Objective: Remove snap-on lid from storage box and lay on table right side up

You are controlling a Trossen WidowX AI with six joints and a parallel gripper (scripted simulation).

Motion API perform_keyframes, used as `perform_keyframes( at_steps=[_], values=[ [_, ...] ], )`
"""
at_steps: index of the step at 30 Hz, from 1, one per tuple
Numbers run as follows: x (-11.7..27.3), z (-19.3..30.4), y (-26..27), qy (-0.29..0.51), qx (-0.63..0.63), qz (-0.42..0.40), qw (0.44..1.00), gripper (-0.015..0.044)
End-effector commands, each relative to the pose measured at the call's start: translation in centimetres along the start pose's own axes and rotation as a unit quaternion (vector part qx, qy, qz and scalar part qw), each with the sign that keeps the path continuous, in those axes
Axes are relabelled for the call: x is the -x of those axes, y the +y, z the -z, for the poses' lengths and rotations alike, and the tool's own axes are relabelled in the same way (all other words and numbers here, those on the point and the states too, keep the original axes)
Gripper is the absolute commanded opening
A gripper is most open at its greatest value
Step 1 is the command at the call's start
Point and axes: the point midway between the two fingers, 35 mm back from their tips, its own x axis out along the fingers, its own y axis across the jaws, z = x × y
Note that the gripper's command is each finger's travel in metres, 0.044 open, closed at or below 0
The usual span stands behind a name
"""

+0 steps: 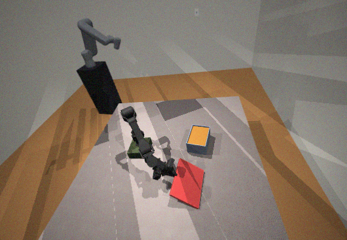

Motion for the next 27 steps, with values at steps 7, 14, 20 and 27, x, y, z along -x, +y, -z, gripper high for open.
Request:
perform_keyframes(
  at_steps=[7,14,20,27],
  values=[
    [-1.0,0.5,-2.0,0.008,-0.012,0.017,1.0,0.0],
    [-1.4,0.5,-2.5,0.008,-0.012,0.017,1.0,0.0],
    [-1.7,0.5,-2.9,0.008,-0.012,0.017,1.0,0.0],
    [-2.0,0.5,-3.3,0.008,-0.012,0.017,1.0,0.0]
  ],
)
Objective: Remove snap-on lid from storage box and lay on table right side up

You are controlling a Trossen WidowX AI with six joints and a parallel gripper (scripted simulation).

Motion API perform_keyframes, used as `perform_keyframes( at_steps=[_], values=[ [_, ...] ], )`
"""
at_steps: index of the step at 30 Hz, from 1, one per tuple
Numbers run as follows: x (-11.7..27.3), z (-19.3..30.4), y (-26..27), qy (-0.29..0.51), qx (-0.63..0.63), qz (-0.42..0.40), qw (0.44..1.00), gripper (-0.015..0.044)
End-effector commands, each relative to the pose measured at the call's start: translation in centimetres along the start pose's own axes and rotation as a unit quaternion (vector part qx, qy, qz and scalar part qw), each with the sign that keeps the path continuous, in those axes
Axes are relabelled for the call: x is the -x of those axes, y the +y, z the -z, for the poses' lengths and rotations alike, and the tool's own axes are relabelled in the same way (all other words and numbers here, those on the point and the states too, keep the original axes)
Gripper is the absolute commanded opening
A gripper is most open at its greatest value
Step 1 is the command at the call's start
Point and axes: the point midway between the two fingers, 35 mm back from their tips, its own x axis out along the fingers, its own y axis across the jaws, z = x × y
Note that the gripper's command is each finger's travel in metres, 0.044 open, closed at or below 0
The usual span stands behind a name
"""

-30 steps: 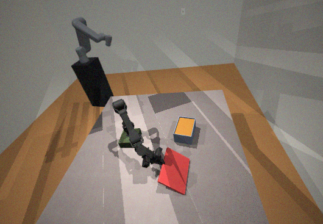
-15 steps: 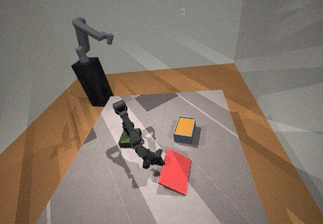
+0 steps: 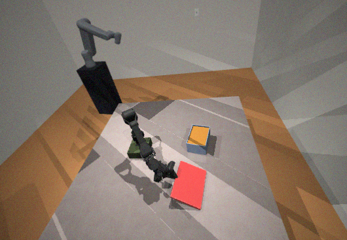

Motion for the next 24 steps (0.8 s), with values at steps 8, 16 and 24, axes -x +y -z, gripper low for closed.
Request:
perform_keyframes(
  at_steps=[8,16,24],
  values=[
    [-0.9,0.3,-1.7,0.004,-0.009,0.013,1.0,0.0],
    [-0.6,0.0,-0.7,0.004,-0.008,0.013,1.0,0.0105],
    [-0.6,0.0,-0.7,0.004,-0.008,0.013,1.0,0.0275]
  ],
)
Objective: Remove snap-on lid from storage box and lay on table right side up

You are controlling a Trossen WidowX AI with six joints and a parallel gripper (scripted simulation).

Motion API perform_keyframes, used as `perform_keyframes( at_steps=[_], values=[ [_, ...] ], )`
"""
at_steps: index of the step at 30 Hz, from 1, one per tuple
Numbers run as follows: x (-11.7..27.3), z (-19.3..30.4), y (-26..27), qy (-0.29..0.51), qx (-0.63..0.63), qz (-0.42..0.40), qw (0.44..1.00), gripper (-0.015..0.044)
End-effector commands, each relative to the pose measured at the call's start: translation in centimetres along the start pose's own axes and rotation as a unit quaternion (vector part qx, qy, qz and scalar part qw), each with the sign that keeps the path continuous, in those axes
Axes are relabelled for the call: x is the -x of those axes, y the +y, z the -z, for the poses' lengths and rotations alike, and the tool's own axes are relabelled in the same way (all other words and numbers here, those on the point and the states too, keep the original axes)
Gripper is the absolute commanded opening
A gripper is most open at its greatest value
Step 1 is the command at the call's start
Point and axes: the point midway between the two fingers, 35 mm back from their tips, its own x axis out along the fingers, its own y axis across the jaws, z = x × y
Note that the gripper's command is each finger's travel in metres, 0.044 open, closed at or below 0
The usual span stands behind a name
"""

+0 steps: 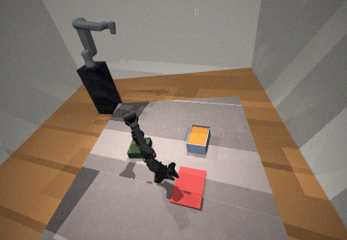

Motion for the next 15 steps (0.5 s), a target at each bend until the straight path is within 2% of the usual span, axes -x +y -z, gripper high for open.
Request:
perform_keyframes(
  at_steps=[1,6,15],
  values=[
    [0.1,0.0,-0.1,-0.001,-0.002,0.002,1.0,0.0301],
    [0.8,0.0,-0.7,-0.001,-0.002,0.003,1.0,0.0433],
    [2.2,0.0,-1.9,-0.001,-0.002,0.003,1.0,0.044]
  ],
)
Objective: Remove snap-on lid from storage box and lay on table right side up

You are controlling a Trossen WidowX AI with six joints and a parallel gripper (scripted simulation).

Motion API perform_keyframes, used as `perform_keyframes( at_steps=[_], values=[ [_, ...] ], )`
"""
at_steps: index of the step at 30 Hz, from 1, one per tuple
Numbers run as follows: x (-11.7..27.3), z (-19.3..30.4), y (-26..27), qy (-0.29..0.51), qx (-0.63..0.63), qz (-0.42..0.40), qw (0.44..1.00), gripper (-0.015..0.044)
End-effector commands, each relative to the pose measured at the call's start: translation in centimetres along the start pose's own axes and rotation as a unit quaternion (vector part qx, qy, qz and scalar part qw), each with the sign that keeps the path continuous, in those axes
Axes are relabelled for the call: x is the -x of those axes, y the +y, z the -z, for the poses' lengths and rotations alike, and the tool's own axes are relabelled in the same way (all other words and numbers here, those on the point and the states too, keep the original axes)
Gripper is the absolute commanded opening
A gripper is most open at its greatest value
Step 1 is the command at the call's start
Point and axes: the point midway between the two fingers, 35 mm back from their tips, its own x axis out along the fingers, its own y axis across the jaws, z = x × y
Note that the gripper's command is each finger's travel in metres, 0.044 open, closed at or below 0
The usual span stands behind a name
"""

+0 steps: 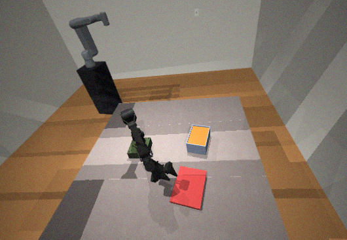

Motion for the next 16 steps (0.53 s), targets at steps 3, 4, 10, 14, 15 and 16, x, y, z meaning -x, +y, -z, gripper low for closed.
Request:
perform_keyframes(
  at_steps=[3,4,10,14,15,16],
  values=[
    [0.9,0.1,-1.0,0.003,-0.002,0.002,1.0,0.044],
    [1.1,0.1,-1.1,0.003,-0.002,0.002,1.0,0.044],
    [2.0,0.1,-1.9,0.003,-0.002,0.002,1.0,0.044],
    [2.6,0.1,-2.4,0.003,-0.002,0.002,1.0,0.044],
    [2.8,0.1,-2.6,0.003,-0.002,0.003,1.0,0.044],
    [2.9,0.1,-2.7,0.003,-0.002,0.003,1.0,0.044]
  ],
)
